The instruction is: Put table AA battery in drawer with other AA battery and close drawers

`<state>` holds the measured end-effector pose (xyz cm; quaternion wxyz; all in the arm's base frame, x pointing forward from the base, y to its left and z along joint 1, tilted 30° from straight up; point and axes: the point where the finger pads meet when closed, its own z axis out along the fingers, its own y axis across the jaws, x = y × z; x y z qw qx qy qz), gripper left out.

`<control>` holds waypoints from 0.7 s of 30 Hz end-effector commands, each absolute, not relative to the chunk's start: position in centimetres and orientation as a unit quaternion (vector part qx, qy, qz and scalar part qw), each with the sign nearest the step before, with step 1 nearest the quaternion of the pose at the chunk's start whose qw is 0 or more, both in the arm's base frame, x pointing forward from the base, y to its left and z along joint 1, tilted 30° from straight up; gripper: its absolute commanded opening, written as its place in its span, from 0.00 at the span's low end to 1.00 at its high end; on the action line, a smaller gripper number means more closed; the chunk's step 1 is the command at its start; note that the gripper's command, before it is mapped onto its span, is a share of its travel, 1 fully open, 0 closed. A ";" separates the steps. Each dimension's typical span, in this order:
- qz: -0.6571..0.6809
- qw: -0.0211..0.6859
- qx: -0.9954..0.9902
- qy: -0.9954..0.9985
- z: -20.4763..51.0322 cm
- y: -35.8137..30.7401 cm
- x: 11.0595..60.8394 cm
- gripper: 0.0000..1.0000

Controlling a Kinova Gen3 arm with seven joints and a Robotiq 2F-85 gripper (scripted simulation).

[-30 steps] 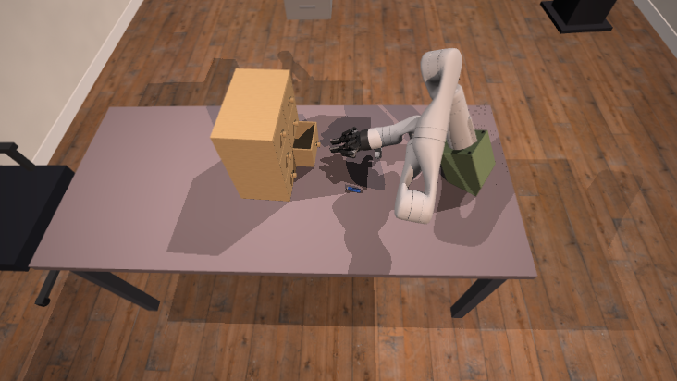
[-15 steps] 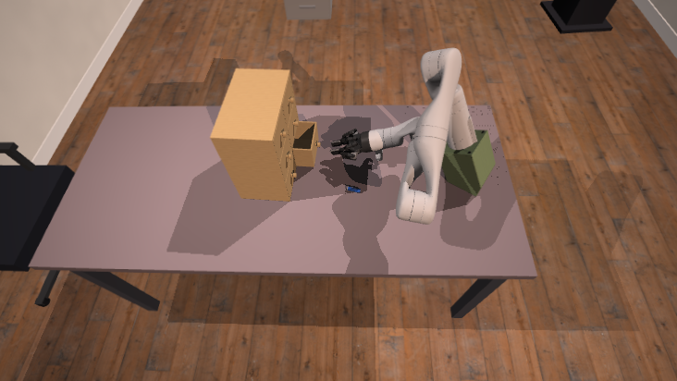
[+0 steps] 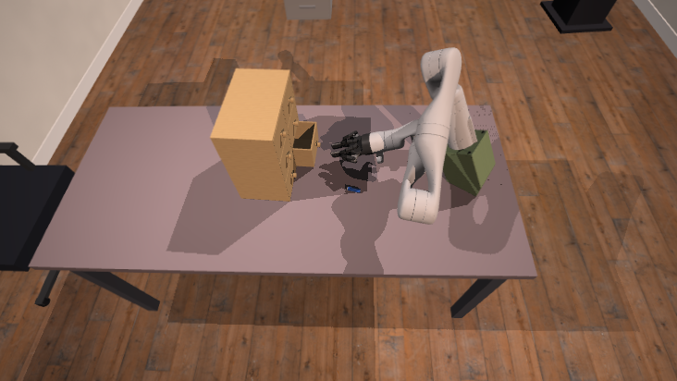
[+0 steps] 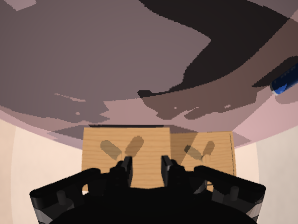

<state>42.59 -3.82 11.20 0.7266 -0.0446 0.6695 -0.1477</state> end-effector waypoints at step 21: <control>-0.143 0.729 -0.042 0.668 11.2 1.4 41.9 0.33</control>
